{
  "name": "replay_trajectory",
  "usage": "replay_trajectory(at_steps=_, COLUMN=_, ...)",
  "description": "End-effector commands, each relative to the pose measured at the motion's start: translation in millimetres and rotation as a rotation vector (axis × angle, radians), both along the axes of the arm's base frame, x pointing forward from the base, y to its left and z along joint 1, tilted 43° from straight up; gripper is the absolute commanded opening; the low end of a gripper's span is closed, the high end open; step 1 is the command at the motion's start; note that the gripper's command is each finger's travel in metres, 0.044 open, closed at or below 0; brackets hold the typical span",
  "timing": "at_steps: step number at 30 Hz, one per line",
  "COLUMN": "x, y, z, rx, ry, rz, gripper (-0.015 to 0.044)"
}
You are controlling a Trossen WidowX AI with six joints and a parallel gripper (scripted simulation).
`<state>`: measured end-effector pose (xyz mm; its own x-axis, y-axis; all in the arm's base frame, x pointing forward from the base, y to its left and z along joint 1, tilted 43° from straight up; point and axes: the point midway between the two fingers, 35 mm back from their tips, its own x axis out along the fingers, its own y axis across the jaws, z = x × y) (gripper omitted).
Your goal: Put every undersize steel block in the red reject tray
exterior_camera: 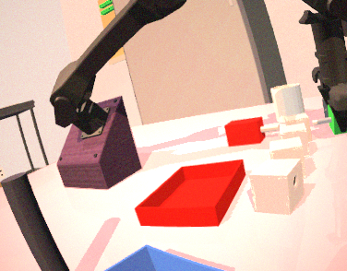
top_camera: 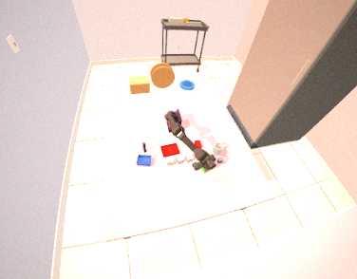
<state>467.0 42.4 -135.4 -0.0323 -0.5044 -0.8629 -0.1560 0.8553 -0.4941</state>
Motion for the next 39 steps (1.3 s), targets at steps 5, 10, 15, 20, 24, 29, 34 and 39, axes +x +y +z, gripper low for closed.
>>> replay_trajectory(at_steps=5, x=6, y=2, z=2, rx=0.003, ry=-0.005, rz=0.008, gripper=0.0)
replay_trajectory(at_steps=10, x=6, y=2, z=2, rx=0.003, ry=-0.005, rz=0.008, gripper=0.0)
replay_trajectory(at_steps=15, x=7, y=2, z=2, rx=0.003, ry=-0.005, rz=0.008, gripper=0.0)
replay_trajectory(at_steps=20, x=9, y=4, z=4, rx=0.003, ry=-0.005, rz=0.007, gripper=0.0)
replay_trajectory(at_steps=24, x=5, y=24, z=26, rx=0.001, ry=0.0, rz=0.0, gripper=0.0)
replay_trajectory(at_steps=29, x=2, y=21, z=26, rx=-0.009, ry=0.023, rz=-0.007, gripper=0.0)
replay_trajectory(at_steps=34, x=2, y=21, z=25, rx=-0.013, ry=0.023, rz=0.002, gripper=0.0)
replay_trajectory(at_steps=39, x=2, y=19, z=25, rx=-0.013, ry=0.024, rz=-0.003, gripper=0.0)
